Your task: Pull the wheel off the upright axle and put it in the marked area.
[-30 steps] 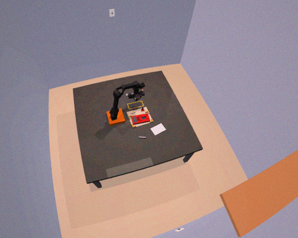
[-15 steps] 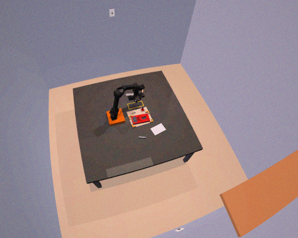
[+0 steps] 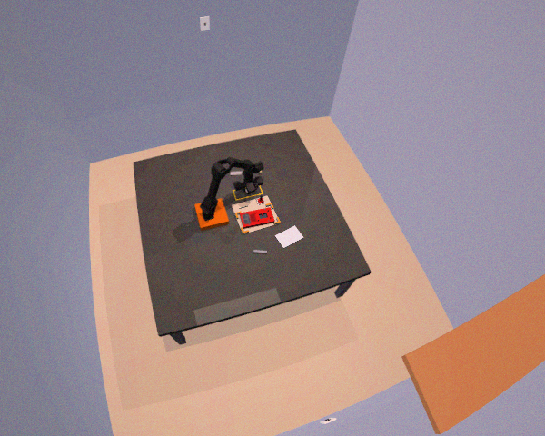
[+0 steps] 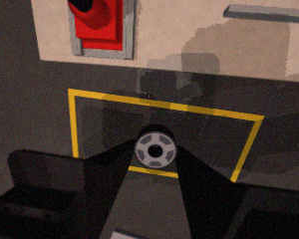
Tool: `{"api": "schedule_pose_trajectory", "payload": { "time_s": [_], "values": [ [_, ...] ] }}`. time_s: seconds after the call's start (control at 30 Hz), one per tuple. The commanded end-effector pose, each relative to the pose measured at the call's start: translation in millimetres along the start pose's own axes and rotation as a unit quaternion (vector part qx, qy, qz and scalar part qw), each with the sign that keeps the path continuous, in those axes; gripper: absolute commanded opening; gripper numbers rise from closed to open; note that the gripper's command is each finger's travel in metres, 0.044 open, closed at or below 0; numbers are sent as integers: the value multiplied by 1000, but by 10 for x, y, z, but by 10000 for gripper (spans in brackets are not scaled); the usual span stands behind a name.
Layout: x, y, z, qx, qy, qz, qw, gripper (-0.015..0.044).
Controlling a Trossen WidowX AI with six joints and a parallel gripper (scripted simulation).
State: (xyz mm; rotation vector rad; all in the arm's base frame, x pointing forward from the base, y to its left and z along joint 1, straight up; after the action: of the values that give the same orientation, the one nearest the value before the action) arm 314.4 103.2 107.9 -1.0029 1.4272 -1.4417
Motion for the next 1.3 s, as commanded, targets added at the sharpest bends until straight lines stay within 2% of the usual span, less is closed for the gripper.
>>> {"api": "schedule_pose_trajectory", "payload": {
  "time_s": [0.0, 0.03, 0.4, 0.6, 0.73, 0.8, 0.9, 0.93, 1.1, 1.27],
  "values": [
    [11, 45, -13, -1, 2, -3, 1000, 0],
    [11, 45, -13, -1, 2, -3, 1000, 0],
    [-3, -16, 4, 1, 0, 1, 1000, 289],
    [-15, -517, 13, 0, 2, -2, 1000, 300],
    [-12, -592, 8, -1, 2, -3, 1000, 300],
    [17, -555, -32, 2, 0, 2, 1000, 352],
    [176, -757, -247, 0, 1, 0, 1000, 431],
    [235, -822, -328, 0, 1, -1, 1000, 440],
    [496, -1046, -681, -3, 2, -4, 1000, 440],
    [506, -1053, -694, -3, 2, -5, 1000, 440]
  ]
}}
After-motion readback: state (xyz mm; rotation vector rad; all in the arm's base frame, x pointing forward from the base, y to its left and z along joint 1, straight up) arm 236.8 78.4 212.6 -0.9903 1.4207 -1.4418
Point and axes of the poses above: the point midway between the two fingers, 35 mm back from their tips, its own y axis out along the fingers, its own z axis across the jaws, x = y × z, the point moved 9 cm from there along -y, back along the fingers, and after that the axes turned 13 degrees about y, right-handed, at the moved point
